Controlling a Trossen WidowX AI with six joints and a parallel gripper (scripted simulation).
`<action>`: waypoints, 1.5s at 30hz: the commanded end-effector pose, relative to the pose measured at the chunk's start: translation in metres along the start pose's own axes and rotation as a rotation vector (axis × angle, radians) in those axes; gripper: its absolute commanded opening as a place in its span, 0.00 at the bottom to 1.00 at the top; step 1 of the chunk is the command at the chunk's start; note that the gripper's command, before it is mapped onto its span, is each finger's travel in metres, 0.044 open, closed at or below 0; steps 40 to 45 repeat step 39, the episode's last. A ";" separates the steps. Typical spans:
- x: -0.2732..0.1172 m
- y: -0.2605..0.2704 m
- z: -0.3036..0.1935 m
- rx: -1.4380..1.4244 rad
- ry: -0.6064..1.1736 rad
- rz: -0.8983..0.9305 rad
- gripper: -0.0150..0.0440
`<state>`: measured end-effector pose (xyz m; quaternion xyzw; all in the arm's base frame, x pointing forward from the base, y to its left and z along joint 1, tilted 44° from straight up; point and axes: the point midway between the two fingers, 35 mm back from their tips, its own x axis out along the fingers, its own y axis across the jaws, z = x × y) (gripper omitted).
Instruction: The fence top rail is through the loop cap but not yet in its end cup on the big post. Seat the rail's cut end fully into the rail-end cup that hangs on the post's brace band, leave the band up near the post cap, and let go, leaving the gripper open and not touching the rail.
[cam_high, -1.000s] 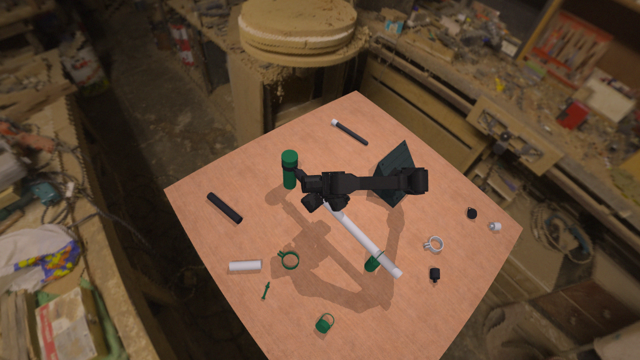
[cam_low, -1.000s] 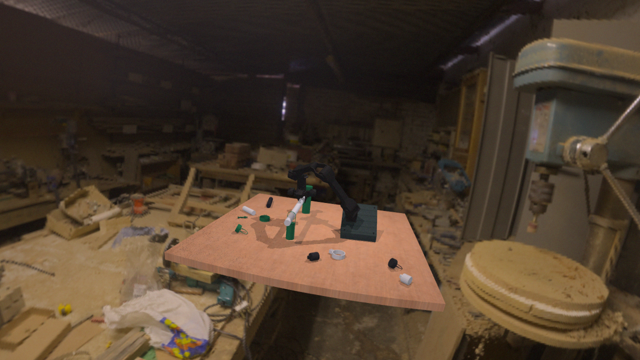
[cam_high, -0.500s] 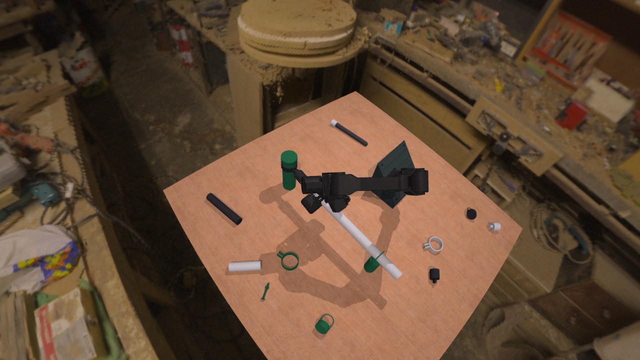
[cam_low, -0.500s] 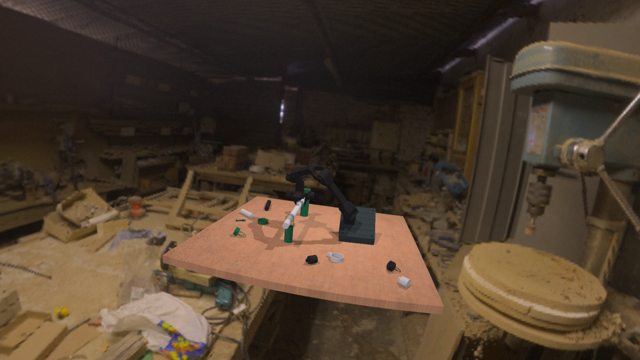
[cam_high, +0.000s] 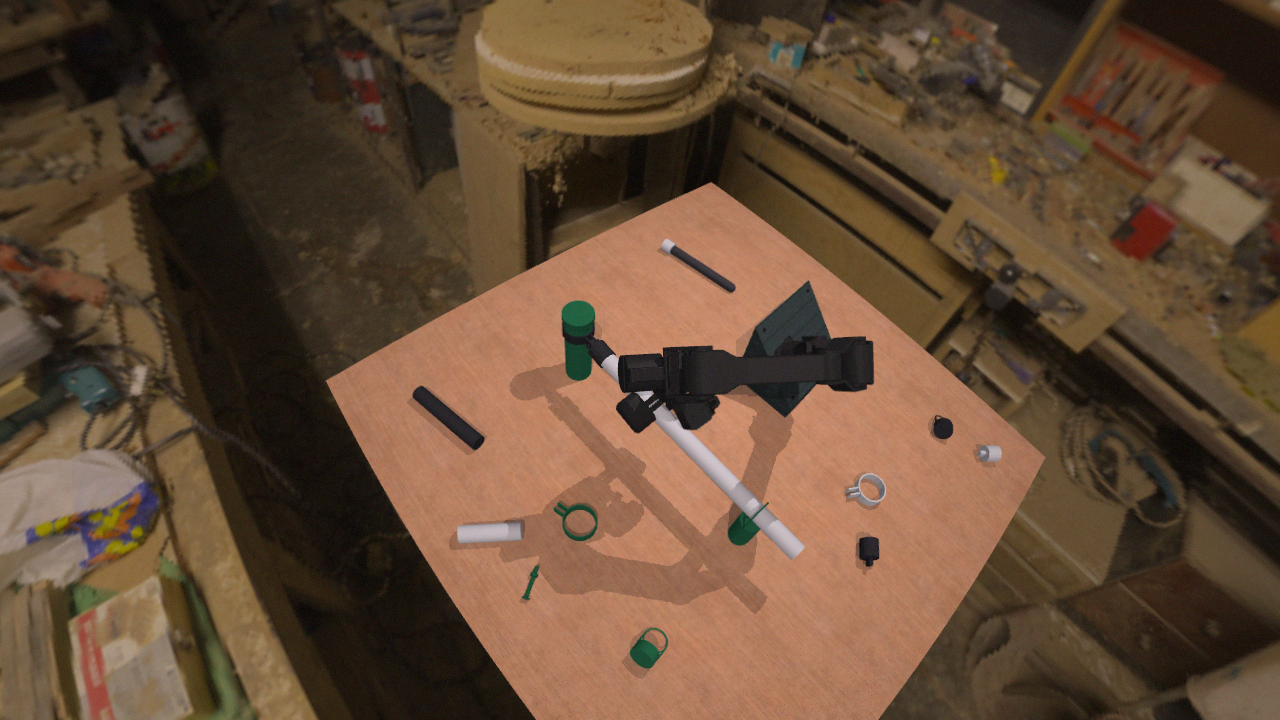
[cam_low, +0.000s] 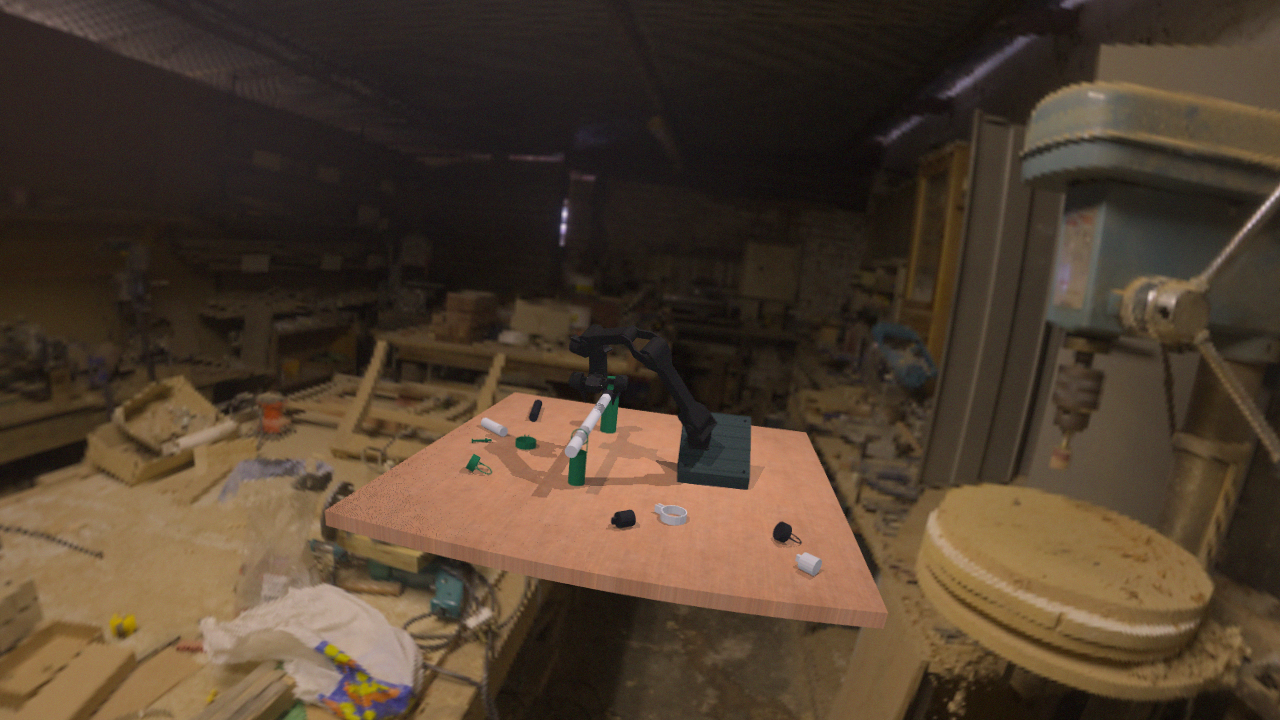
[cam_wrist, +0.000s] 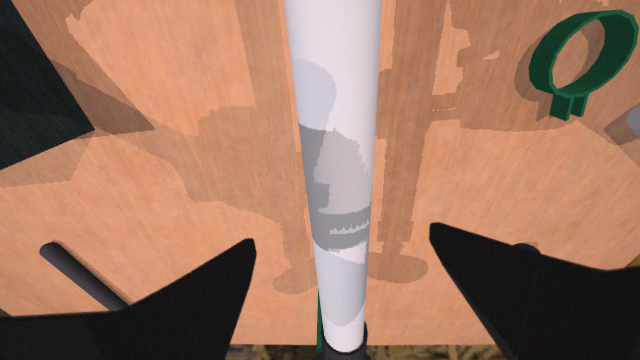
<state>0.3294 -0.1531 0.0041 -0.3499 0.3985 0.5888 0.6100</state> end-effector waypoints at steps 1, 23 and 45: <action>-0.019 0.000 0.000 -0.003 0.002 -0.002 1.00; -0.048 0.004 0.001 -0.002 0.002 -0.001 1.00; -0.048 0.004 0.001 -0.002 0.002 -0.001 1.00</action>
